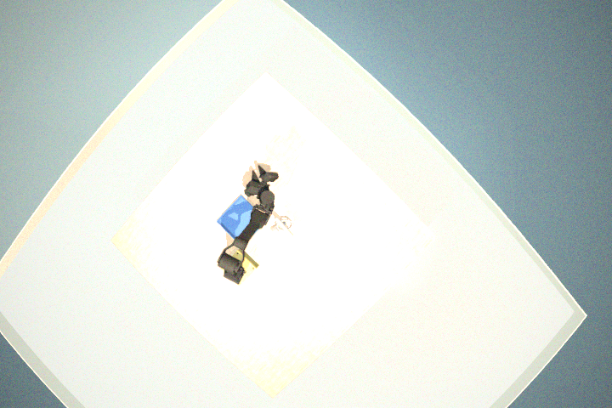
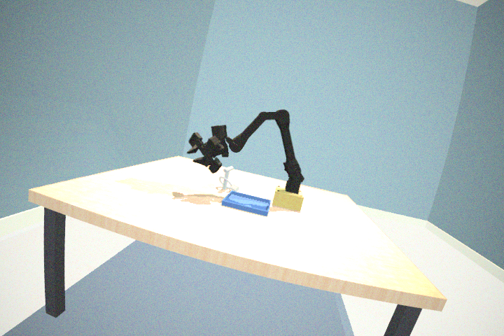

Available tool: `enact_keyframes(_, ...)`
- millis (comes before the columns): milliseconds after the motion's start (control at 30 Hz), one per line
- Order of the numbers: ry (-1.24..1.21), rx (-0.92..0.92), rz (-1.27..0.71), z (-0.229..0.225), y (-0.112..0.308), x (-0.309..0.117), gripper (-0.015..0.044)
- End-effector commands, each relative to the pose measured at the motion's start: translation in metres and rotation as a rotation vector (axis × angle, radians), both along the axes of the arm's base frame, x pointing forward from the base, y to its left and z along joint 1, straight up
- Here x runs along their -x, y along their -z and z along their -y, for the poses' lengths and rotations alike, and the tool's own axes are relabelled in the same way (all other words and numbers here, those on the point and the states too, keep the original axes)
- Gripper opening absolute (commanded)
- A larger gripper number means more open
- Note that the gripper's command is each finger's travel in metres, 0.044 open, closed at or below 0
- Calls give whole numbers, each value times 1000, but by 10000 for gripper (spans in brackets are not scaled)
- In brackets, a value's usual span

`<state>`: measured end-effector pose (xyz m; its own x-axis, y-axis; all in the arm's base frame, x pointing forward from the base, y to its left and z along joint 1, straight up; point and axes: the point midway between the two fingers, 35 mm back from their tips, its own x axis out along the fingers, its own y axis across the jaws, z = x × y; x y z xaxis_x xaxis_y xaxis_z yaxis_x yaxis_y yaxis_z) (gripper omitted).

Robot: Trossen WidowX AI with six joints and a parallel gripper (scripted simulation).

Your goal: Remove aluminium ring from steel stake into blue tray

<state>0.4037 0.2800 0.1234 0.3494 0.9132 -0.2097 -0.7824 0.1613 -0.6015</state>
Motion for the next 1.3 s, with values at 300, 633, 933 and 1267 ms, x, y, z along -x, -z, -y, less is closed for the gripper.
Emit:
enact_keyframes(300, 205, 28, -264, 28, 9, 13, 200)
enact_keyframes(633, 394, 47, -468, 55, 20, 30, 200)
enact_keyframes(933, 555, 60, -616, 80, 32, 48, 200)
enact_keyframes(1267, 753, 66, -755, 109, 46, 70, 200)
